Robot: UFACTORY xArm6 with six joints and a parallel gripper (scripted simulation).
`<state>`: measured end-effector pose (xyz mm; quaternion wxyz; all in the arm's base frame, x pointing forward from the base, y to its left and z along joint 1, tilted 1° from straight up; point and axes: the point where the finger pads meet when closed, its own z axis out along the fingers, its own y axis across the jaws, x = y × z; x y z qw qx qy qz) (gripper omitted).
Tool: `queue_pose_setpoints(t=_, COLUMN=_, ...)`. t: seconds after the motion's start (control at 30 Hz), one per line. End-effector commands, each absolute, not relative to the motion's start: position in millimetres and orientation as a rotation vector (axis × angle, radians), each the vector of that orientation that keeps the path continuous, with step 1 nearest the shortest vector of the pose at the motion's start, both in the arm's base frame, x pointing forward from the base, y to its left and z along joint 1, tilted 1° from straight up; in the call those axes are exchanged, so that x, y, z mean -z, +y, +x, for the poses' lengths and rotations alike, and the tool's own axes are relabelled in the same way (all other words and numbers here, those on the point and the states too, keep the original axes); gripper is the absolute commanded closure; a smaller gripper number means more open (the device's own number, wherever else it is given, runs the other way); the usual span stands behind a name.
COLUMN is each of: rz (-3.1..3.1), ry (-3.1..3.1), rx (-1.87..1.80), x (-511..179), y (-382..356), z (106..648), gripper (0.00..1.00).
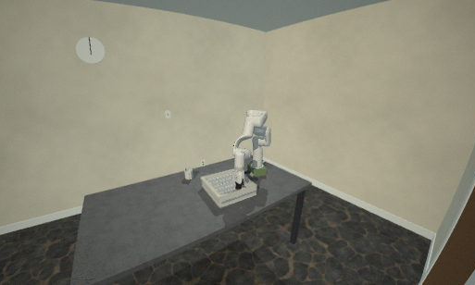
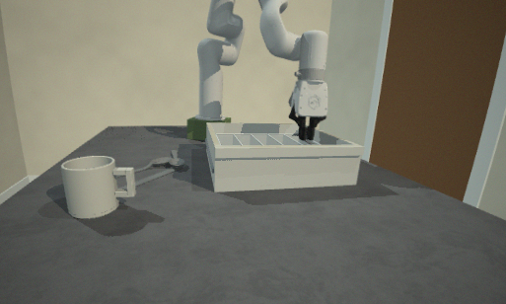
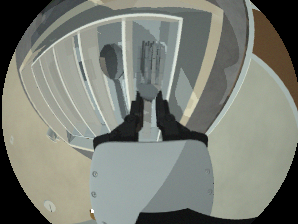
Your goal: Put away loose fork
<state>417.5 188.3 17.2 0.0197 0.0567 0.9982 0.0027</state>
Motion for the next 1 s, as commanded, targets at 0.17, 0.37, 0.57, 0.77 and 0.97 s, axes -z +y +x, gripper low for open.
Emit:
queue_pose_setpoints(t=0.17, rz=0.176, ry=3.093, rx=-0.012, x=-1, y=189, z=420, gripper=0.97)
queue_pose_setpoints(t=0.37, rz=0.176, ry=3.093, rx=-0.012, x=7, y=190, z=420, gripper=0.97)
queue_pose_setpoints(t=0.57, rz=0.176, ry=3.093, rx=-0.012, x=10, y=190, z=420, gripper=0.97)
queue_pose_setpoints(t=0.77, rz=0.176, ry=3.093, rx=-0.012, x=10, y=190, z=420, gripper=0.97)
queue_pose_setpoints(t=0.97, rz=0.176, ry=3.093, rx=-0.012, x=10, y=190, z=420, gripper=0.97)
